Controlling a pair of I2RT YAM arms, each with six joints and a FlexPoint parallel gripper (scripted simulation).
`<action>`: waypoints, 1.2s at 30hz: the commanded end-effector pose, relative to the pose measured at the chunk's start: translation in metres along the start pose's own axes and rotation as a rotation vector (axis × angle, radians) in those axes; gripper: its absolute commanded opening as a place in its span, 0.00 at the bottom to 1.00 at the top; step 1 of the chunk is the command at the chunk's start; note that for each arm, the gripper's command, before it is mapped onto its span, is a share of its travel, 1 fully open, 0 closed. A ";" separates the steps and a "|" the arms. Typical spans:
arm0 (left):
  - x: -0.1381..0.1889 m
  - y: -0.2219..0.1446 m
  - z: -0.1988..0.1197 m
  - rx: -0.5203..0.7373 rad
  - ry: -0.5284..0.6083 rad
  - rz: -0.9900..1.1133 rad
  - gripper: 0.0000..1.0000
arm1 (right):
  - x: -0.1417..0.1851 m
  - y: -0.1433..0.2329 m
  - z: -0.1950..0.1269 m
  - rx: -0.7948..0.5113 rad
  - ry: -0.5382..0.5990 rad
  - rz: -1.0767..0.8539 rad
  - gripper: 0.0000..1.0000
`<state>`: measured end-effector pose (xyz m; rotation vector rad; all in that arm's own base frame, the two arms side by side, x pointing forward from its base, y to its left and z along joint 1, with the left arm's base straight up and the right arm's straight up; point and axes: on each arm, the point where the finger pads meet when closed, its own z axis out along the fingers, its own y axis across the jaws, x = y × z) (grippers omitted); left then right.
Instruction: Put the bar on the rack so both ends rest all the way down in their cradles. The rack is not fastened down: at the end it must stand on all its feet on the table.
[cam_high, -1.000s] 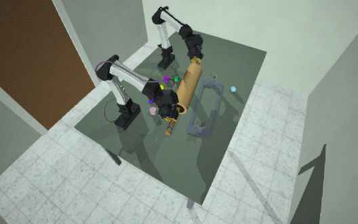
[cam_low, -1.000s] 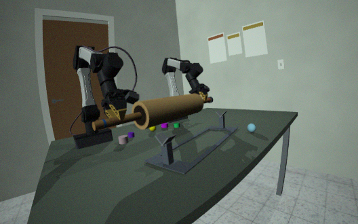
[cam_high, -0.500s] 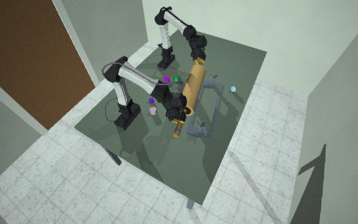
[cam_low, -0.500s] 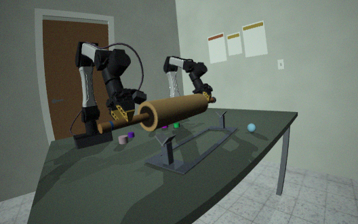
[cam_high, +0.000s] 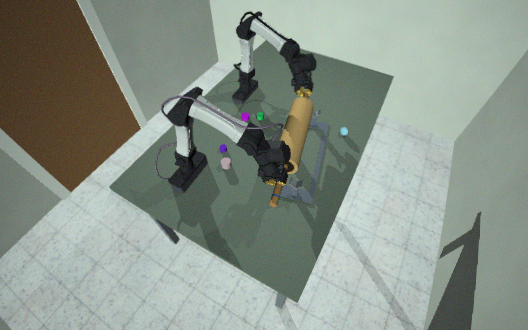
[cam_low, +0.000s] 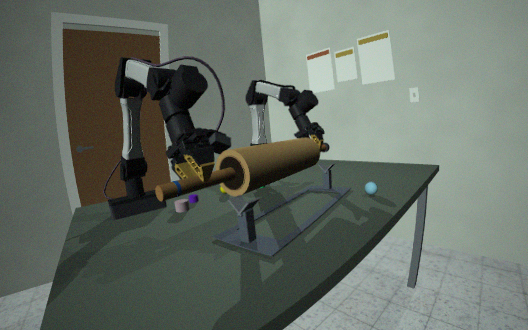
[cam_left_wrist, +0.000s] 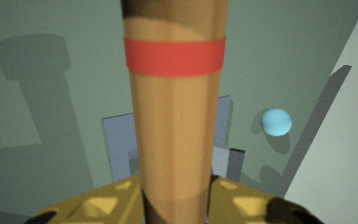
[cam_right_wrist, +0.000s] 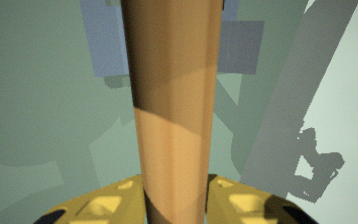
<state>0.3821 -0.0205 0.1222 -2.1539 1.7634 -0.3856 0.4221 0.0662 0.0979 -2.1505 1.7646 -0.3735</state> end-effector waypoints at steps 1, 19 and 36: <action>0.007 -0.056 -0.011 0.152 0.030 -0.005 0.18 | 0.008 -0.056 -0.016 0.155 0.033 -0.003 0.18; 0.006 -0.090 0.020 0.147 0.030 -0.002 0.18 | 0.007 -0.088 0.013 0.149 0.036 -0.001 0.18; 0.004 -0.078 0.054 0.147 0.028 -0.001 0.18 | 0.006 -0.078 0.045 0.151 0.039 -0.003 0.18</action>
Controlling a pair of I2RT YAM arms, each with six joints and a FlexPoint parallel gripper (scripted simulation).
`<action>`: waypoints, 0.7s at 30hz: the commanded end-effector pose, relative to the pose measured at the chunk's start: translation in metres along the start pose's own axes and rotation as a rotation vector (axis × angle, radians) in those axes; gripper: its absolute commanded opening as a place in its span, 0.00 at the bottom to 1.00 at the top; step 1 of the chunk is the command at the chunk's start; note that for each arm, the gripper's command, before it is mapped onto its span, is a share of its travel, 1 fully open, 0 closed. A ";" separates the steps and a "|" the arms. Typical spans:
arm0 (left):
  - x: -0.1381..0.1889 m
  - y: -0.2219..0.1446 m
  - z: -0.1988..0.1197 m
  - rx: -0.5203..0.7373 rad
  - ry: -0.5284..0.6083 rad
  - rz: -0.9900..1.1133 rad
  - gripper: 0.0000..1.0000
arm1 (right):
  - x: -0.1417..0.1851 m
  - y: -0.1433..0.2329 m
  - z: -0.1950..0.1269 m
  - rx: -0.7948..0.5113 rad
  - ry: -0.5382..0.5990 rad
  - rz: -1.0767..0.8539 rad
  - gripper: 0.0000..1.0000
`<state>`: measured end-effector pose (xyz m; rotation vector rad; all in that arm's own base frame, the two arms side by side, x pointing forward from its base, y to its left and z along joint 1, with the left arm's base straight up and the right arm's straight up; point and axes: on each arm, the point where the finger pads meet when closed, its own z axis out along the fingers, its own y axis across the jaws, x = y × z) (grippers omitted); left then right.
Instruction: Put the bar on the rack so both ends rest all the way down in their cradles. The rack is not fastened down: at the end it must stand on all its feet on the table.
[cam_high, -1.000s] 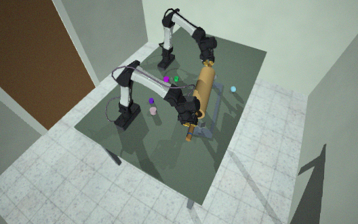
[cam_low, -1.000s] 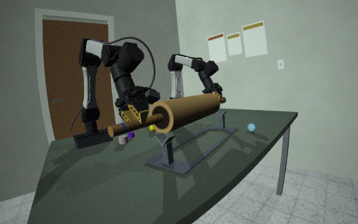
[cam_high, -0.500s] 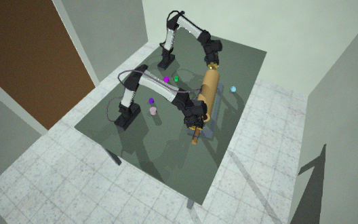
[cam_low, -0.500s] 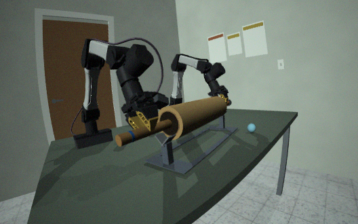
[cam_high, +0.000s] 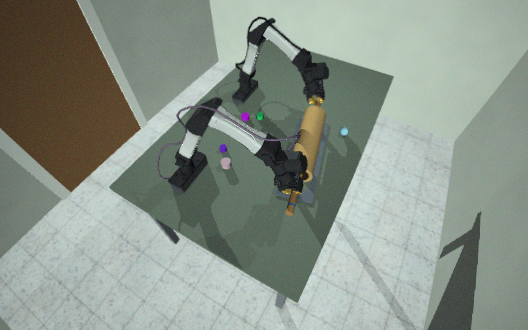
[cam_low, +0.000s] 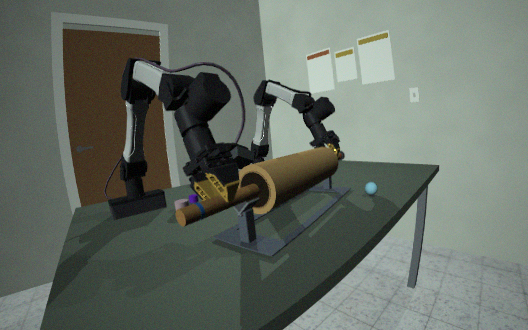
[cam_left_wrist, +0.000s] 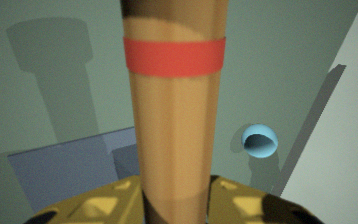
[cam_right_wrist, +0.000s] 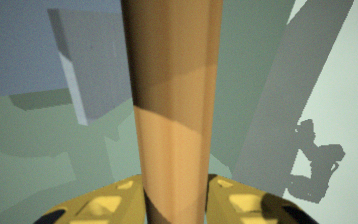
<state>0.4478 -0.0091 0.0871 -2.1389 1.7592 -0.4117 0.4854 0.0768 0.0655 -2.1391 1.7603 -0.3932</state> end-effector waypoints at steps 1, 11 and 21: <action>0.002 -0.032 -0.004 0.126 0.018 -0.003 0.18 | 0.003 -0.033 -0.010 0.134 0.033 -0.004 0.18; 0.002 -0.029 -0.001 0.119 0.016 -0.002 0.18 | 0.003 -0.030 -0.007 0.128 0.032 -0.003 0.18; 0.001 -0.027 0.001 0.113 0.015 -0.001 0.18 | 0.002 -0.028 -0.005 0.123 0.032 -0.003 0.18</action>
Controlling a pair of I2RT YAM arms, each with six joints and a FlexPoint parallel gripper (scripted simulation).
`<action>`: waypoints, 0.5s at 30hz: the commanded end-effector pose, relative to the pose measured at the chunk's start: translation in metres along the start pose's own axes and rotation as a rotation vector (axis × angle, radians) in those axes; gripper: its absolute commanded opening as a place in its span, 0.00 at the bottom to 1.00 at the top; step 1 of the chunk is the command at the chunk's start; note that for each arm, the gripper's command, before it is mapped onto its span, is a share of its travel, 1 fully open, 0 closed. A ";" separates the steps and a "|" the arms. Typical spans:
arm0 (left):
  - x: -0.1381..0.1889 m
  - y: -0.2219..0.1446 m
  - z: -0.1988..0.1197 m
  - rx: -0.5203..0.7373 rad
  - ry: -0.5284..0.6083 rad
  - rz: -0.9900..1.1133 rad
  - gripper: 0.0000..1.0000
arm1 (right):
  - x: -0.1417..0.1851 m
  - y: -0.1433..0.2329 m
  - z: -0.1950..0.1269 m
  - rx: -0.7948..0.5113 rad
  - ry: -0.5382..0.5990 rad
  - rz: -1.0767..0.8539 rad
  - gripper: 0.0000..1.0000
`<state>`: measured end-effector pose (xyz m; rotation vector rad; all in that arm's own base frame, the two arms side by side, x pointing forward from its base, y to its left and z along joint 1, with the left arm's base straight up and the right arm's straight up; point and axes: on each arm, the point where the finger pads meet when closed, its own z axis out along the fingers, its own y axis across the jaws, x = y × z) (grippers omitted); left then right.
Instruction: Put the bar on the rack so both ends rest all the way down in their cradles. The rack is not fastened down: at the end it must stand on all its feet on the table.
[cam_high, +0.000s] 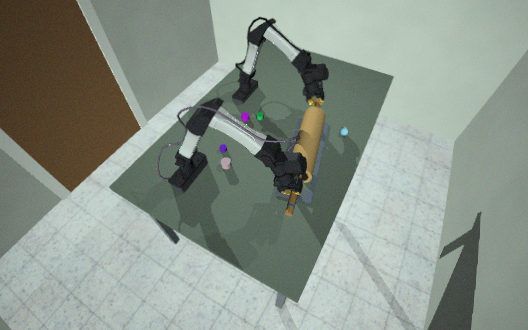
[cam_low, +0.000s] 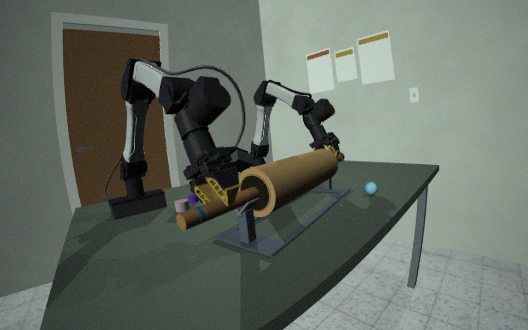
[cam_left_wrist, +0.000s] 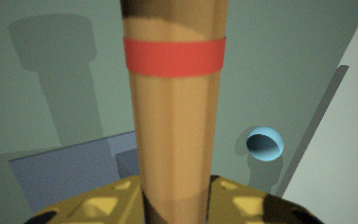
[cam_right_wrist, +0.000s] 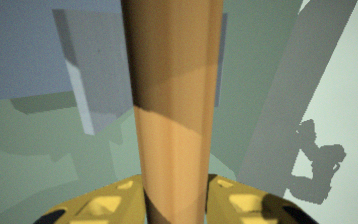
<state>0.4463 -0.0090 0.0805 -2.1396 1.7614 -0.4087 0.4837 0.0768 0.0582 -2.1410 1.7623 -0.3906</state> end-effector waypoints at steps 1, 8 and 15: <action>0.002 -0.031 -0.004 0.116 0.015 -0.002 0.18 | 0.003 -0.032 -0.011 0.126 0.032 -0.003 0.18; 0.001 -0.013 -0.004 0.047 0.007 -0.002 0.18 | 0.001 -0.016 -0.008 0.062 0.013 -0.001 0.18; 0.000 -0.004 -0.004 0.015 0.003 -0.001 0.18 | 0.000 -0.006 -0.005 0.021 0.002 0.000 0.18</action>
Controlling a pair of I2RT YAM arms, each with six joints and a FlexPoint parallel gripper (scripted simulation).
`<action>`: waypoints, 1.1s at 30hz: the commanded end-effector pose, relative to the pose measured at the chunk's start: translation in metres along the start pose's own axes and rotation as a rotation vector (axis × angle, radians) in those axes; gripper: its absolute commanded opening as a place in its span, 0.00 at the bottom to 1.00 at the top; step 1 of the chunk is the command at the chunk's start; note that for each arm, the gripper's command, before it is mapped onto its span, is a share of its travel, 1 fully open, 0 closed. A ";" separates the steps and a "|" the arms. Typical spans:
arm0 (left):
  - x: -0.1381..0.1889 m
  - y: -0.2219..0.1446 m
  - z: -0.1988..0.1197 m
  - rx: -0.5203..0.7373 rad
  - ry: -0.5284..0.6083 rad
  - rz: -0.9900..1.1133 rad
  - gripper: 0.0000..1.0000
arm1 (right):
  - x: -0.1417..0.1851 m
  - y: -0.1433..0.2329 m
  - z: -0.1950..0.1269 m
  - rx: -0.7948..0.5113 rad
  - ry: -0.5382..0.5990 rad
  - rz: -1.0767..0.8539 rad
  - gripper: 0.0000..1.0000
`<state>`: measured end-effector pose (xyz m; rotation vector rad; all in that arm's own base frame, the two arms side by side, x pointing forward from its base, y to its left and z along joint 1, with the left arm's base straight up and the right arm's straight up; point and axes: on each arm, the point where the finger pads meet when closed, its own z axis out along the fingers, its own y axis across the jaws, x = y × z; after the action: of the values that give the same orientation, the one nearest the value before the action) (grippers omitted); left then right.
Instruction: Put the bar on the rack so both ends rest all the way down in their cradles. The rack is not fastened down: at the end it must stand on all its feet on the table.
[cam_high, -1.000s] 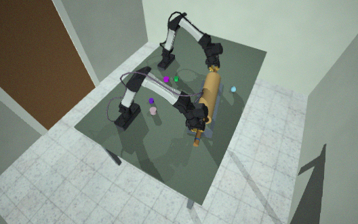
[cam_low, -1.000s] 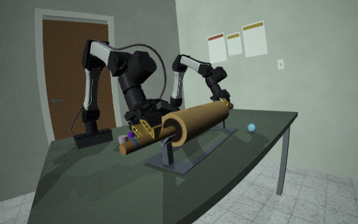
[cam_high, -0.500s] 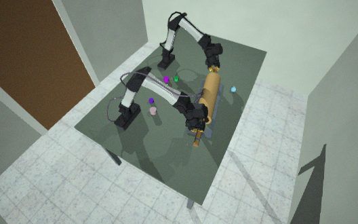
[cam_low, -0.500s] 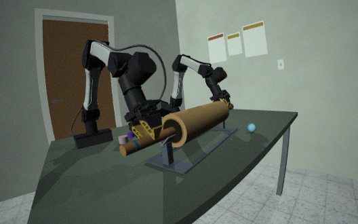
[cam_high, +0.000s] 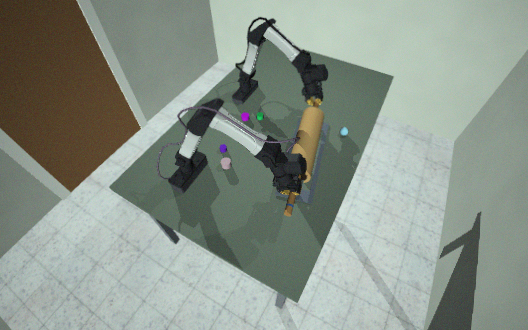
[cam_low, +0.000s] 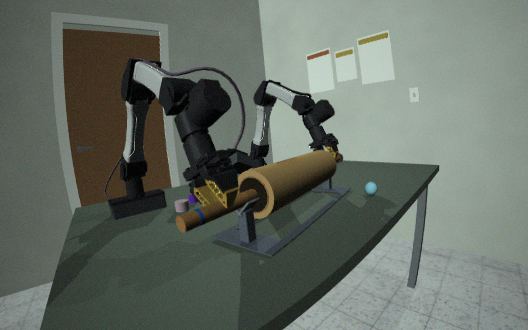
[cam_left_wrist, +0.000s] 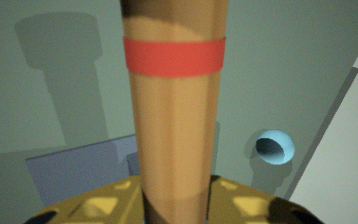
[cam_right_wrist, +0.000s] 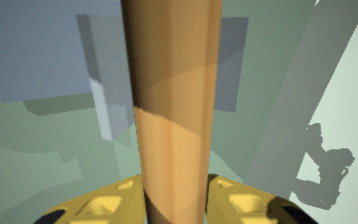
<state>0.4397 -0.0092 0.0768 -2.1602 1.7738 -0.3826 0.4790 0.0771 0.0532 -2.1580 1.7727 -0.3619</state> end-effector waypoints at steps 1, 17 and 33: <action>0.002 -0.012 -0.004 0.043 0.006 0.001 0.18 | 0.001 -0.012 -0.008 0.047 0.008 0.000 0.18; 0.004 -0.011 -0.021 0.092 0.011 -0.007 1.00 | 0.004 -0.014 -0.027 0.095 0.012 0.000 1.00; 0.005 -0.018 -0.048 0.091 0.015 -0.002 1.00 | 0.003 -0.018 -0.047 0.085 0.000 -0.001 1.00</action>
<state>0.4345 -0.0156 0.1080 -2.1181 1.7412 -0.4563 0.4713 0.0726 0.0904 -2.1118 1.7345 -0.4292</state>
